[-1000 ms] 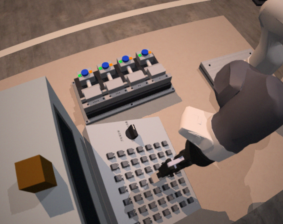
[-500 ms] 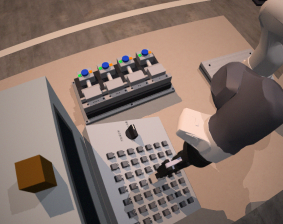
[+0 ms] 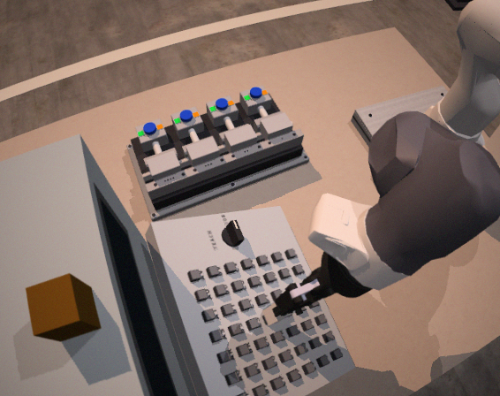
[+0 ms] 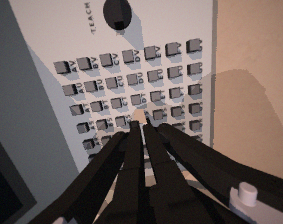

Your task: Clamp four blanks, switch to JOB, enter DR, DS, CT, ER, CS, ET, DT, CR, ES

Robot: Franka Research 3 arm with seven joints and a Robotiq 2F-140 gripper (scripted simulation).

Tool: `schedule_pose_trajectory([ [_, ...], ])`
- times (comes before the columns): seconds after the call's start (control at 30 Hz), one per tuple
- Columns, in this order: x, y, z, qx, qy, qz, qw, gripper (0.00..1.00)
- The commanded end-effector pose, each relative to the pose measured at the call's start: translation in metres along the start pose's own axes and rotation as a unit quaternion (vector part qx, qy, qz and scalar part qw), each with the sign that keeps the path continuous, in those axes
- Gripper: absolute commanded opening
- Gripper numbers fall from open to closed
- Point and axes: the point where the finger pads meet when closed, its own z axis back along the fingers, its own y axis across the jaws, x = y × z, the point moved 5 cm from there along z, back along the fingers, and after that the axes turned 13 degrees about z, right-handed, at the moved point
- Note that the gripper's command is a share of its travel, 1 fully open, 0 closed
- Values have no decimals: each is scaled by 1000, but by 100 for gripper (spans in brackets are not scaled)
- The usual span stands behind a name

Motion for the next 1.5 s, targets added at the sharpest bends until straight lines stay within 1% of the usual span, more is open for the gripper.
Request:
schedule_pose_trajectory([
  [0.0, 1, -2, 0, -3, -1, -5, 1000, 0],
  [0.9, 1, -2, 0, -3, -1, -5, 1000, 0],
  [1.13, 1, -2, 7, -3, -1, -5, 1000, 0],
  [1.47, 1, -2, 27, -3, -1, -5, 1000, 0],
])
